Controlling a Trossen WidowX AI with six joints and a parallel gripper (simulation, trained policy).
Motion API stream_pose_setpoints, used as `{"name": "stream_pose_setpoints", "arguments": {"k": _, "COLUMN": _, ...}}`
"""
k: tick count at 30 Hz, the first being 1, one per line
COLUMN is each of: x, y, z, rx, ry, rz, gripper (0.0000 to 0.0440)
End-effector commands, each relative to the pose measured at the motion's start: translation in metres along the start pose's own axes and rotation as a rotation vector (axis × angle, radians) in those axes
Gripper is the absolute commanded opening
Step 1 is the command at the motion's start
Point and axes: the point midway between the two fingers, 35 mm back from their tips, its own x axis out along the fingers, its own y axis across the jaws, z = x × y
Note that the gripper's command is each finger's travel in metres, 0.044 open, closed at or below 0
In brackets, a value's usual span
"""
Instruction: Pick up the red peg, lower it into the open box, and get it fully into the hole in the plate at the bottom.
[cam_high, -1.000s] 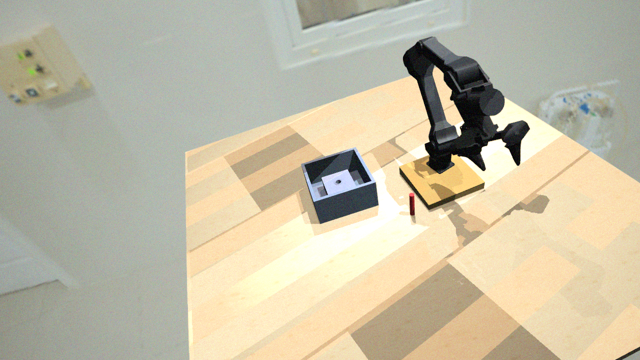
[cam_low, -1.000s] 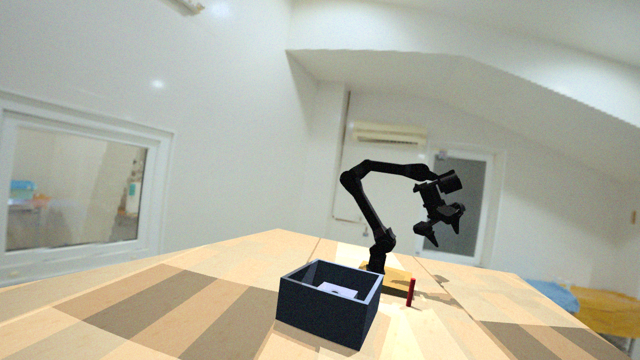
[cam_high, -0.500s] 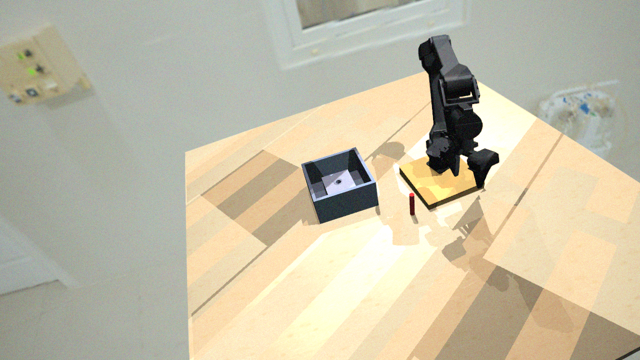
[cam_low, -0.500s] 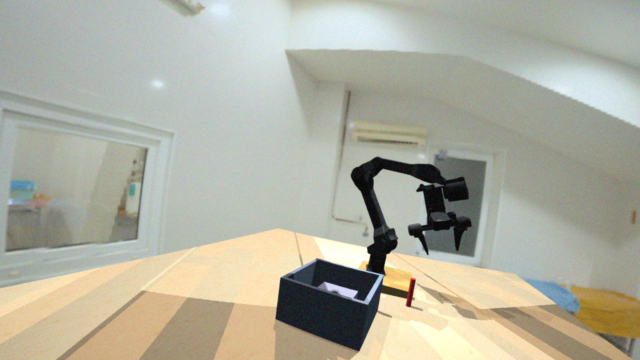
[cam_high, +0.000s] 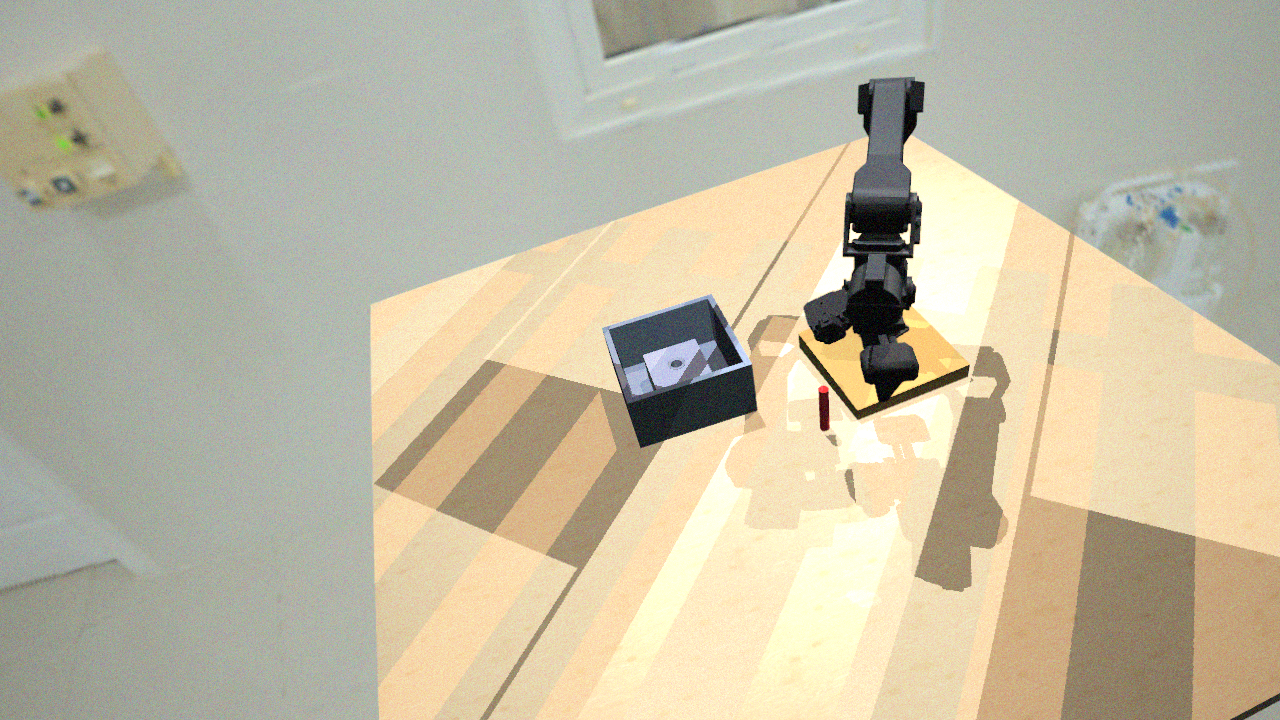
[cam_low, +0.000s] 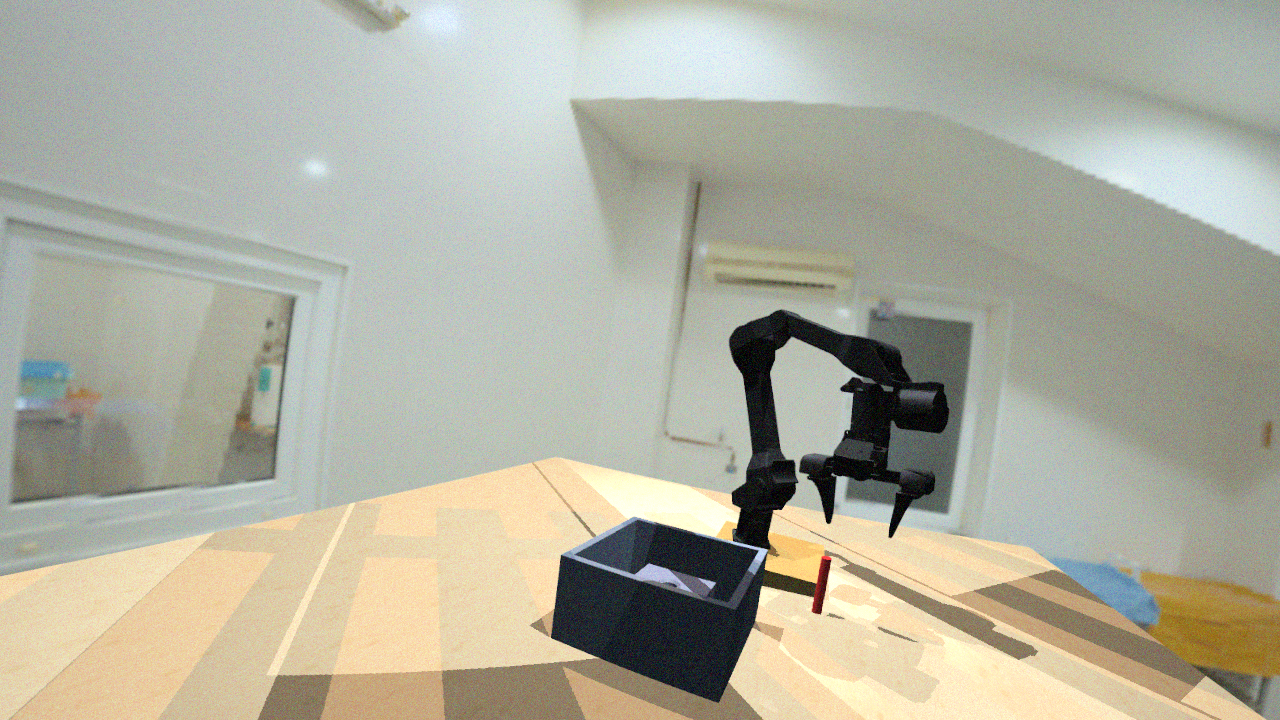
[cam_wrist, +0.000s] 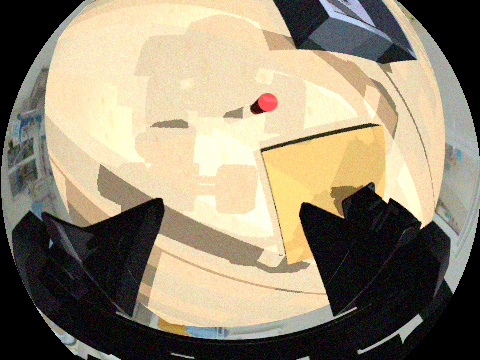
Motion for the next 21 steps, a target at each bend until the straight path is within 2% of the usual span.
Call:
{"name": "stream_pose_setpoints", "arguments": {"k": 1, "x": 0.009, "y": -0.005, "z": 0.011, "rx": 0.075, "ry": -0.012, "rz": -0.057, "gripper": 0.0440}}
{"name": "stream_pose_setpoints", "arguments": {"k": 10, "x": 0.036, "y": -0.012, "z": 0.032, "rx": 0.187, "ry": -0.041, "rz": -0.137, "gripper": 0.0440}}
{"name": "stream_pose_setpoints", "arguments": {"k": 21, "x": 0.077, "y": -0.019, "z": 0.048, "rx": 0.200, "ry": -0.095, "rz": -0.180, "gripper": 0.0438}}
